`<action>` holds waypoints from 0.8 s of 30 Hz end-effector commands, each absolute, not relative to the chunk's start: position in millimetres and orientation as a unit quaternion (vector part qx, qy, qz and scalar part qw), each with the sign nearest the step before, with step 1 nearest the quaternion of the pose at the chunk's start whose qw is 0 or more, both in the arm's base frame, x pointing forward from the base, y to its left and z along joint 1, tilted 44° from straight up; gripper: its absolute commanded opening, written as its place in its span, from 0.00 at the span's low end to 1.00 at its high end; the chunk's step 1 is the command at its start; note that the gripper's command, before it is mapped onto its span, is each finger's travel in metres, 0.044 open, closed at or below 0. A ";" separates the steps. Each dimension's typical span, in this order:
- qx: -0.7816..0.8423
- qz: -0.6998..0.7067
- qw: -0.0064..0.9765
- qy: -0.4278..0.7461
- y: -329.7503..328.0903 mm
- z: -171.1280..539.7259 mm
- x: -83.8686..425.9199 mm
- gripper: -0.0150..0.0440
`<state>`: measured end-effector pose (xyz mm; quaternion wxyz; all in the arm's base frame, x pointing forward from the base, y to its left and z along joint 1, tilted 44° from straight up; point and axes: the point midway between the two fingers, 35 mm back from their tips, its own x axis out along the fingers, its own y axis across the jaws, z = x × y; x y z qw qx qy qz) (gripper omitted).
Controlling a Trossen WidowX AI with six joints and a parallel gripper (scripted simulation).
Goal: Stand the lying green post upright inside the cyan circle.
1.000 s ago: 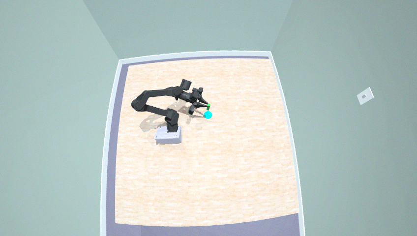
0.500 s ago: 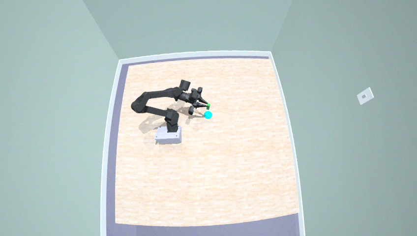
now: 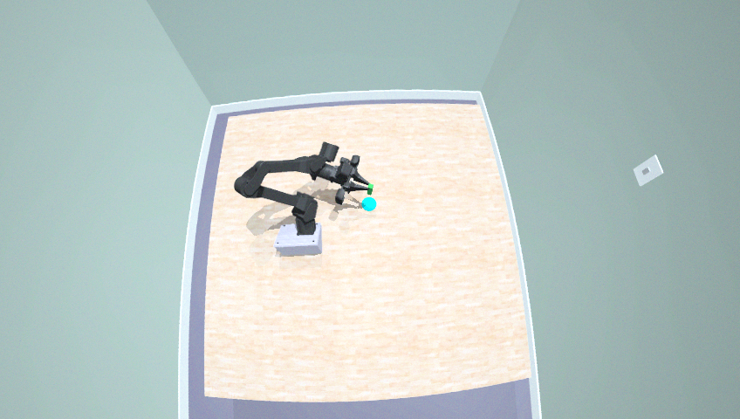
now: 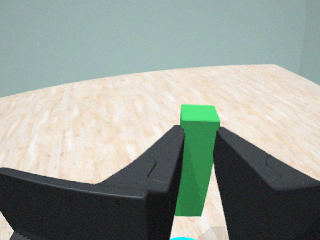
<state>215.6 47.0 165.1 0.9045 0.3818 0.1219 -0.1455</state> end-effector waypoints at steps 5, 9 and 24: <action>0.381 -0.152 0.903 0.128 61.5 148.1 218.2 0.29; 0.381 -0.153 0.903 0.129 69.0 140.7 218.5 0.29; 0.380 -0.151 0.904 0.126 94.3 112.9 214.2 0.29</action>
